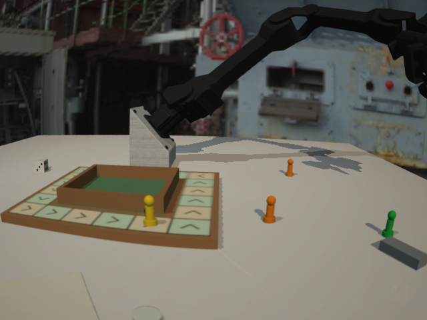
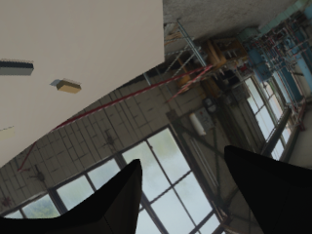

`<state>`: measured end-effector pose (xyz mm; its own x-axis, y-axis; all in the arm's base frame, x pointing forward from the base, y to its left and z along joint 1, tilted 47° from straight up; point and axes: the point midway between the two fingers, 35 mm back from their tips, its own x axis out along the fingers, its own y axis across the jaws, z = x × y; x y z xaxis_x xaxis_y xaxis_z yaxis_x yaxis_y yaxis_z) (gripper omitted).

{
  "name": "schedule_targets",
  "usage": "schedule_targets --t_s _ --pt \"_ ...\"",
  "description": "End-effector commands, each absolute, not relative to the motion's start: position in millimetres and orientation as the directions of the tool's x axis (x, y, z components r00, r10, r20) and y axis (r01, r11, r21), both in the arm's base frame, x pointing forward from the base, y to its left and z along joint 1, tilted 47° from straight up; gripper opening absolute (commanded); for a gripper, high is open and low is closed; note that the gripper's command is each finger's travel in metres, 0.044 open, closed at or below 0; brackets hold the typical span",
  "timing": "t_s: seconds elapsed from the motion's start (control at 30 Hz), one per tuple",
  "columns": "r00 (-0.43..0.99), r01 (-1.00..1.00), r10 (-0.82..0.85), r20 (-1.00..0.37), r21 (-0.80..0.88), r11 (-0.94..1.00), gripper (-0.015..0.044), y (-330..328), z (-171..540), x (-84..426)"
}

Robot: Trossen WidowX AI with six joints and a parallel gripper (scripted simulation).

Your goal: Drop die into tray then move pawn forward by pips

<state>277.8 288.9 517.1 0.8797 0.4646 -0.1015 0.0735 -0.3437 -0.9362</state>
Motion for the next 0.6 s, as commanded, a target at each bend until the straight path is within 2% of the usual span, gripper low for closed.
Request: schedule_targets --t_s 0.0,0.3,0.57 --pt "0.892 -0.065 0.387 -0.236 -0.911 -0.406 0.0275 284 464 328" --pt "0.856 -0.333 0.219 -0.468 -0.823 -0.459 0.0275 245 362 413" --pt "0.758 -0.563 0.078 -0.648 -0.710 -0.422 0.0275 184 273 465"
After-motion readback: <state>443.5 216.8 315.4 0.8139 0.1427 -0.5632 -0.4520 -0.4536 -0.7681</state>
